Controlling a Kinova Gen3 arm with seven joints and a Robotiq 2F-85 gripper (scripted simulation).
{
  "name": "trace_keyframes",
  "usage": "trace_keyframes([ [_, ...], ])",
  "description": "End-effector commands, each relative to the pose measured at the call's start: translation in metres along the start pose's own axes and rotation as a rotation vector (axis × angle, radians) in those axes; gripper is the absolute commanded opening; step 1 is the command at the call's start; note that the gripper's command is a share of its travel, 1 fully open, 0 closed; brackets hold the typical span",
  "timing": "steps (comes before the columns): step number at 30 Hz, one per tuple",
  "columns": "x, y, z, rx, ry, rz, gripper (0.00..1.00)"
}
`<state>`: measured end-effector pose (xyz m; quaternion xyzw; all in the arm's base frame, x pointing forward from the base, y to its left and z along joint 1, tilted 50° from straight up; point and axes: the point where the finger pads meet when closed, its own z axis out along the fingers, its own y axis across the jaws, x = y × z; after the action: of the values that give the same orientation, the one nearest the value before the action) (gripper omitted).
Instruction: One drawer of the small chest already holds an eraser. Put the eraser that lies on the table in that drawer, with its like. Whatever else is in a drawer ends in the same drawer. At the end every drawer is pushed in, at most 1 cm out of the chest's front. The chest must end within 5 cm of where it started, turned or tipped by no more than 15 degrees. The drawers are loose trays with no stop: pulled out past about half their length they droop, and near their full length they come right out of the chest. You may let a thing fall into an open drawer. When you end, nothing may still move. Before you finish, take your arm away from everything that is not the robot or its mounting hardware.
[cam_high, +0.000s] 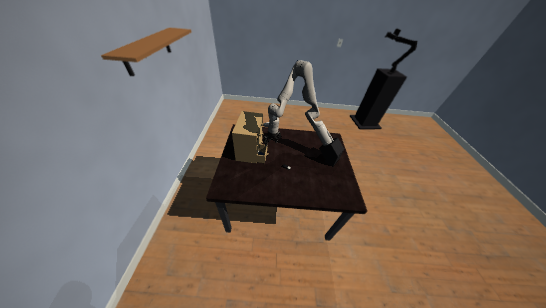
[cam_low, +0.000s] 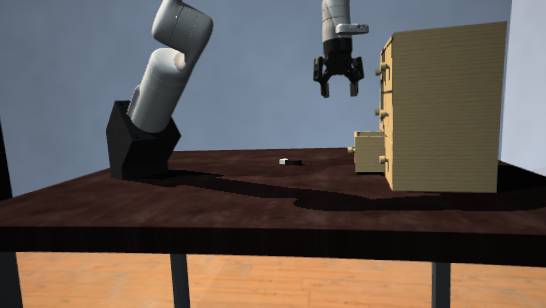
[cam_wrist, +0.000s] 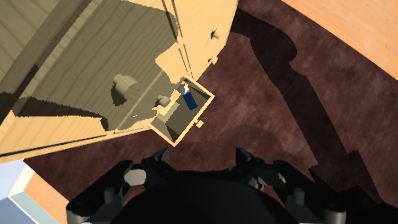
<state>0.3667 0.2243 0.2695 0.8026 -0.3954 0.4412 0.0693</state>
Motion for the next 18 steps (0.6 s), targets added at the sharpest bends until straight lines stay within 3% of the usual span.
trace_keyframes([
  [1,-0.002,-0.001,-0.002,0.006,0.003,0.0,1.0],
  [18,-0.008,0.008,-0.014,-0.004,0.0,0.292,1.0],
])
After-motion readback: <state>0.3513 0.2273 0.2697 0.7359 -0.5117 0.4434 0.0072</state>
